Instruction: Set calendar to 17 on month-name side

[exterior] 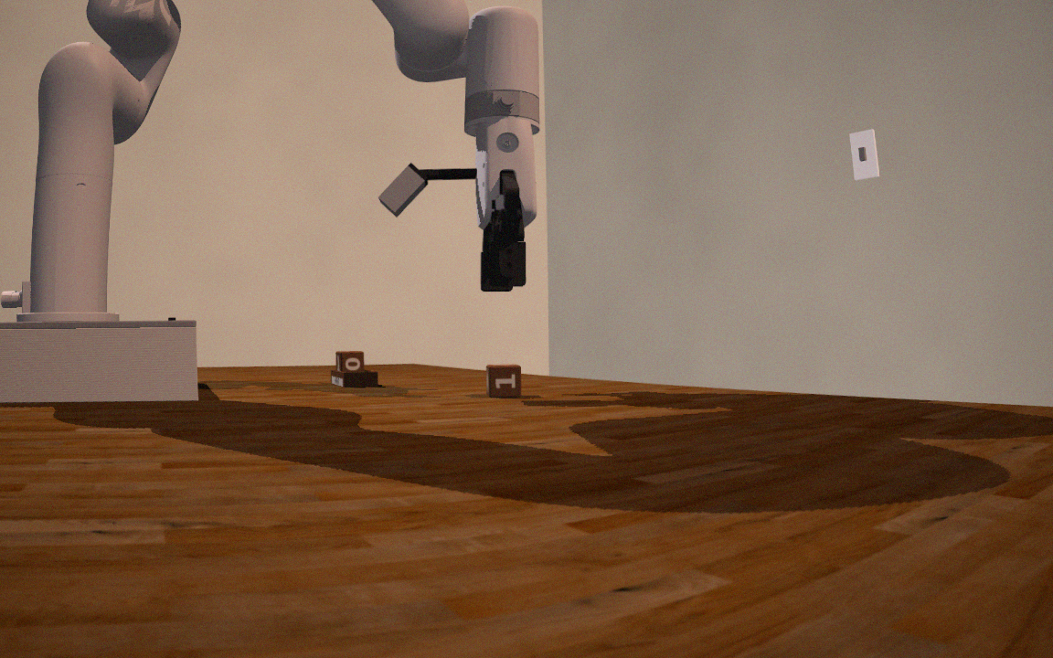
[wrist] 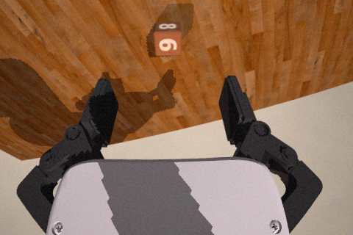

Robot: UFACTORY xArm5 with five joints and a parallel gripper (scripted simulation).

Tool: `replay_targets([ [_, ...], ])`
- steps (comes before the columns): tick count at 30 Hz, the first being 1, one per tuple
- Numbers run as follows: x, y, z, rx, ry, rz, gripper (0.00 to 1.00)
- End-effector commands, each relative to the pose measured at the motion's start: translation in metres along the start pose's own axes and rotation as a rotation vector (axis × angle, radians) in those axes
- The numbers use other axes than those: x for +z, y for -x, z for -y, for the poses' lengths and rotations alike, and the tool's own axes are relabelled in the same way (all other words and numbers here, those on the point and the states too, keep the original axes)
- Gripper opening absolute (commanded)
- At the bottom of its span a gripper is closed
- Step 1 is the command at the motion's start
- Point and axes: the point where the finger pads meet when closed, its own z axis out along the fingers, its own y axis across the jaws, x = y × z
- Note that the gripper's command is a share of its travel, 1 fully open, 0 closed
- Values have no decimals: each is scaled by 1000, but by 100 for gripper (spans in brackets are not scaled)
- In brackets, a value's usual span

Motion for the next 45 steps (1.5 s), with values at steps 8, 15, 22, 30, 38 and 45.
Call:
replay_targets([
  [8, -2, 1, 0, 0, 0, 4, 100],
  [15, -2, 1, 0, 39, 0, 4, 100],
  [22, -1, 1, 0, 218, 0, 4, 100],
  [30, -1, 1, 0, 400, 1, 4, 100],
  [38, -1, 1, 0, 605, 1, 4, 100],
  [45, -1, 1, 0, 765, 2, 4, 100],
])
